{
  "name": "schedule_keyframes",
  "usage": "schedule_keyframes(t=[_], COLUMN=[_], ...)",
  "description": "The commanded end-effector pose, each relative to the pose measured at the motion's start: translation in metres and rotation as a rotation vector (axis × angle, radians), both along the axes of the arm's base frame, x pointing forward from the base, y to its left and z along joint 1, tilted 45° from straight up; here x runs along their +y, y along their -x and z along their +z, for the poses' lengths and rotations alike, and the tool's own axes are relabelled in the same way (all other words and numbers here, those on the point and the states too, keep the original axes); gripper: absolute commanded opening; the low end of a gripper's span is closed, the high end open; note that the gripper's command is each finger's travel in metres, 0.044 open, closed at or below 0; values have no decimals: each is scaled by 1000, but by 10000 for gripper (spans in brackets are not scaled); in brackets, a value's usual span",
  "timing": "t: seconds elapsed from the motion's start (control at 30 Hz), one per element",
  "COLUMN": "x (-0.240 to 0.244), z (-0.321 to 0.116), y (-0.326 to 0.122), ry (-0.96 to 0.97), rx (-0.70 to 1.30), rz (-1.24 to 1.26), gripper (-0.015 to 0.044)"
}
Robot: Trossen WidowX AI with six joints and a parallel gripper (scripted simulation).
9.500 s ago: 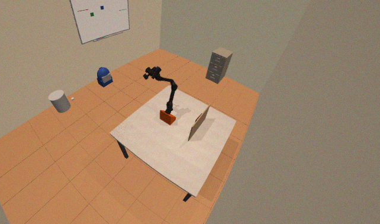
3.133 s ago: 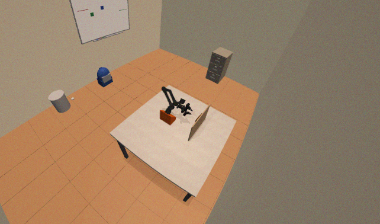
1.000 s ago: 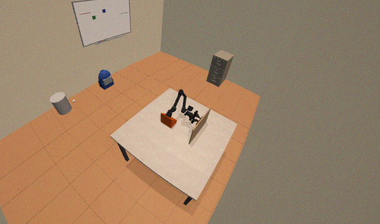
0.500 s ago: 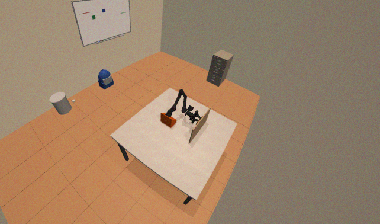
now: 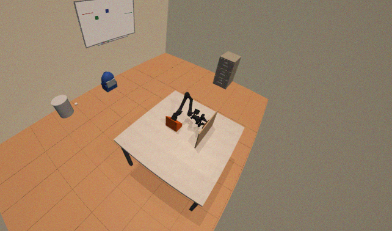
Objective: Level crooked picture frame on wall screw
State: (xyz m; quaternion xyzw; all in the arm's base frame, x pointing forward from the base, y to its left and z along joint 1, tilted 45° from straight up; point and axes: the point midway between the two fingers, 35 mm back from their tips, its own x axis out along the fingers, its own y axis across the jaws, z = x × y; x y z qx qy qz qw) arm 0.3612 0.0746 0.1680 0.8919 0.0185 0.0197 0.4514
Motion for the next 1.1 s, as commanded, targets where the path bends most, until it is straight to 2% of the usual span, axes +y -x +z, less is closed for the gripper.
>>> schedule_keyframes(t=[0.0, 0.37, 1.07], x=[1, 1, 1], z=[1, 2, 2], y=[-1, -1, -1], ry=[-5, -5, -5], rx=[-4, -4, -4], rz=[4, 4, 4], gripper=[260, 260, 120])
